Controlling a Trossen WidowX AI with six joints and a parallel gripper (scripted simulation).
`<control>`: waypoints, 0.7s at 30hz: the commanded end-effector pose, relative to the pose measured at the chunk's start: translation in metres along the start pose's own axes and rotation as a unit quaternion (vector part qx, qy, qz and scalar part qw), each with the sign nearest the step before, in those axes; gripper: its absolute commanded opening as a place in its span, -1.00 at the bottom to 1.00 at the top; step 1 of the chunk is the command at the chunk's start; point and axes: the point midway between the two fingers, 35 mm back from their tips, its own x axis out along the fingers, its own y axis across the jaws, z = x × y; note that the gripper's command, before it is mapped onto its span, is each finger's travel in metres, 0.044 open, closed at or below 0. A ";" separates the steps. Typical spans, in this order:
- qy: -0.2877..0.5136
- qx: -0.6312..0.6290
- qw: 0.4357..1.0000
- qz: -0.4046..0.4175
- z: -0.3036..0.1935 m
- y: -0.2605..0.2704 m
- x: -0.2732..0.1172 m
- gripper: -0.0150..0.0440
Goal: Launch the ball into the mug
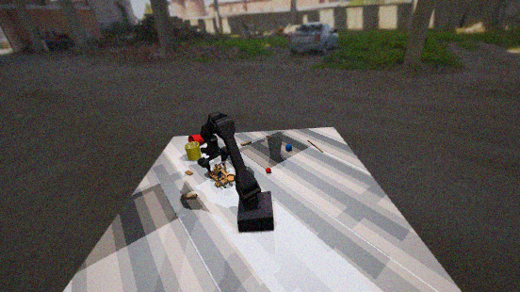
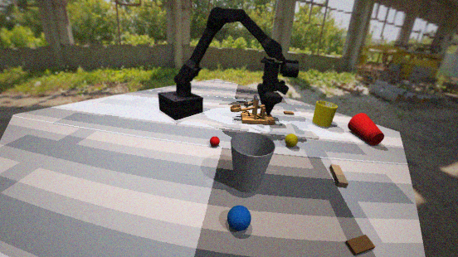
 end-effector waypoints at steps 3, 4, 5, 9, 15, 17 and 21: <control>0.005 0.002 1.000 0.000 -0.003 0.000 0.012 1.00; 0.005 0.002 1.000 0.000 -0.003 0.000 0.013 1.00; 0.005 0.002 1.000 0.000 -0.003 0.000 0.015 1.00; 0.005 0.002 1.000 0.000 -0.003 0.000 0.017 1.00; 0.002 0.000 1.000 0.000 -0.002 0.000 0.014 0.56; 0.002 0.000 1.000 0.000 -0.002 0.000 0.014 0.38; 0.002 0.000 1.000 0.000 -0.002 0.000 0.014 0.02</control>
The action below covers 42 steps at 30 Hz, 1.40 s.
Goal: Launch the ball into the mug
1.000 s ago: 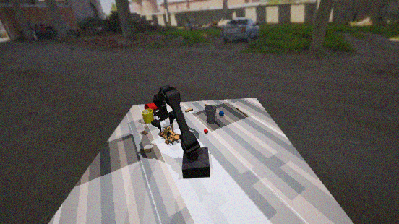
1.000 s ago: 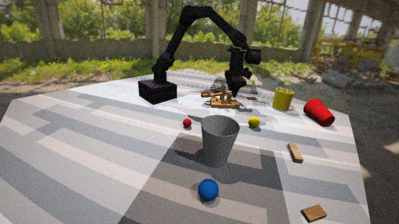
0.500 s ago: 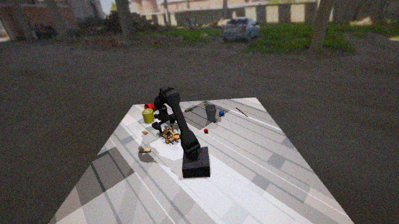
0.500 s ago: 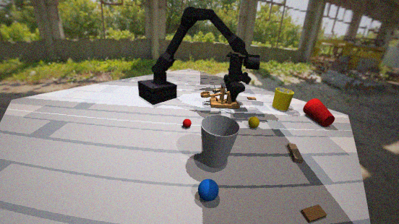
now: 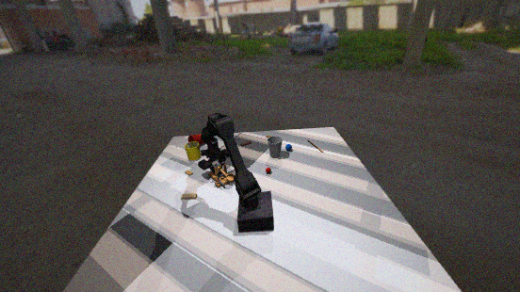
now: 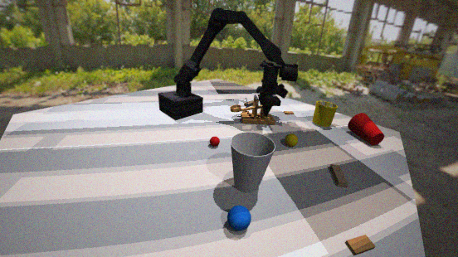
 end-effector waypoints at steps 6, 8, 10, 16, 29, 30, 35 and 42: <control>-0.001 0.000 1.000 0.000 0.000 0.000 -0.001 -0.11; -0.001 0.000 1.000 0.000 0.001 0.000 -0.012 -0.29; 0.000 0.000 1.000 0.000 0.001 0.000 -0.039 -0.47; 0.001 0.001 1.000 0.000 0.001 0.000 -0.049 -0.49; 0.001 0.001 1.000 -0.001 0.002 0.000 -0.031 -0.49; 0.001 0.001 1.000 -0.001 0.002 0.000 -0.029 -0.49; 0.001 0.001 1.000 -0.001 0.002 0.000 -0.021 -0.49; 0.002 0.001 1.000 -0.001 0.002 0.000 -0.009 -0.49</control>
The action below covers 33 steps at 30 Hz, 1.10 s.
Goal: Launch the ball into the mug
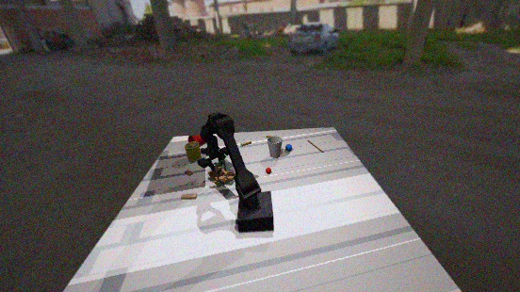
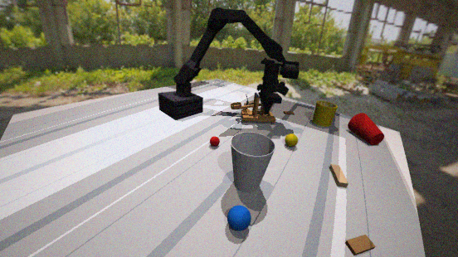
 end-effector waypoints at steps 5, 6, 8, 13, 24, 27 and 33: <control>-0.001 0.002 1.000 -0.001 -0.001 0.000 0.011 -0.49; 0.000 0.002 1.000 -0.001 -0.001 0.000 0.013 -0.49; 0.000 0.000 1.000 0.000 -0.001 0.000 0.010 -0.49; 0.000 0.000 1.000 0.000 -0.001 0.000 0.010 -0.40; 0.000 0.000 1.000 0.000 -0.001 0.000 0.010 0.58; 0.000 0.000 1.000 0.000 0.001 0.000 0.000 0.84; 0.001 0.000 1.000 0.000 0.000 0.000 -0.087 1.00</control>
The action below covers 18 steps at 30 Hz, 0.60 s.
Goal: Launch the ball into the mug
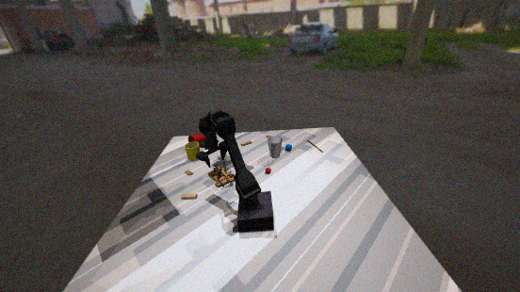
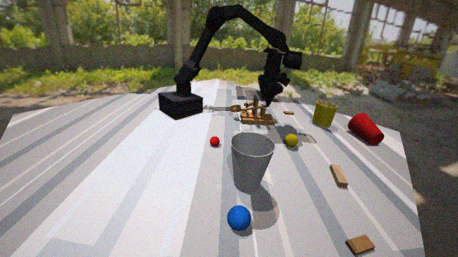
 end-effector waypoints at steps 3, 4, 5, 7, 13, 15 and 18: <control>-0.021 -0.003 1.000 -0.005 0.001 0.000 -0.046 1.00; -0.025 -0.001 1.000 -0.006 0.004 -0.001 -0.036 1.00; -0.025 -0.001 1.000 -0.006 0.004 -0.001 -0.036 1.00; -0.025 -0.001 1.000 -0.006 0.004 -0.001 -0.036 1.00; -0.023 -0.001 1.000 -0.006 0.000 0.000 -0.017 1.00; -0.023 -0.001 1.000 -0.006 0.000 0.000 0.003 1.00; -0.023 -0.001 1.000 -0.006 0.000 0.000 0.006 1.00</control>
